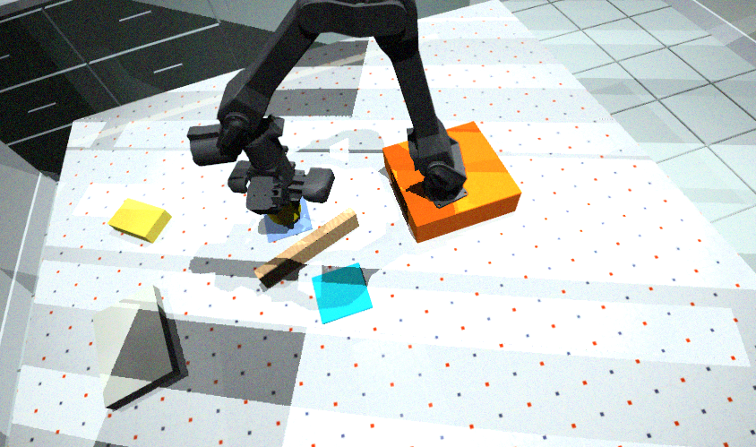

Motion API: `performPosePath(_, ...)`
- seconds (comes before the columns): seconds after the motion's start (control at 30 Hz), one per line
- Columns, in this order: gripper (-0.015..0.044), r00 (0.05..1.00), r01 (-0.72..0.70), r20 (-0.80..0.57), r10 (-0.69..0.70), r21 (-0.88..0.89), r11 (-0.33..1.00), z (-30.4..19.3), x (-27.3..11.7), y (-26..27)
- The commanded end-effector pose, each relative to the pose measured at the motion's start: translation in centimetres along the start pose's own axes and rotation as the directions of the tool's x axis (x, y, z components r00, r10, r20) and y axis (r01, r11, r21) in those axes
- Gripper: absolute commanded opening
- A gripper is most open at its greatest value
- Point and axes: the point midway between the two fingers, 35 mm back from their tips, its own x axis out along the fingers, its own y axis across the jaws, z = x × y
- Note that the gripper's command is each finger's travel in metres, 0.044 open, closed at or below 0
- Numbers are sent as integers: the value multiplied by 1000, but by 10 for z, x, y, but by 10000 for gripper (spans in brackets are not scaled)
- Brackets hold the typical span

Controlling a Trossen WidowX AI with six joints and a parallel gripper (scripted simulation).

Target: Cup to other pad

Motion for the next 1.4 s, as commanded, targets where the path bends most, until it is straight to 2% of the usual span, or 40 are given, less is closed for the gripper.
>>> performPosePath(0.0, 0, 1000, 20, 3, -20, 1, 1000, 1, -20, -4)
performPosePath(0.37, 0, 1000, 18, 0, -18, -2, 1000, 1, -57, 2)
performPosePath(1.37, 0, 1000, 13, 2, -13, -4, 1000, 13, -54, 15)
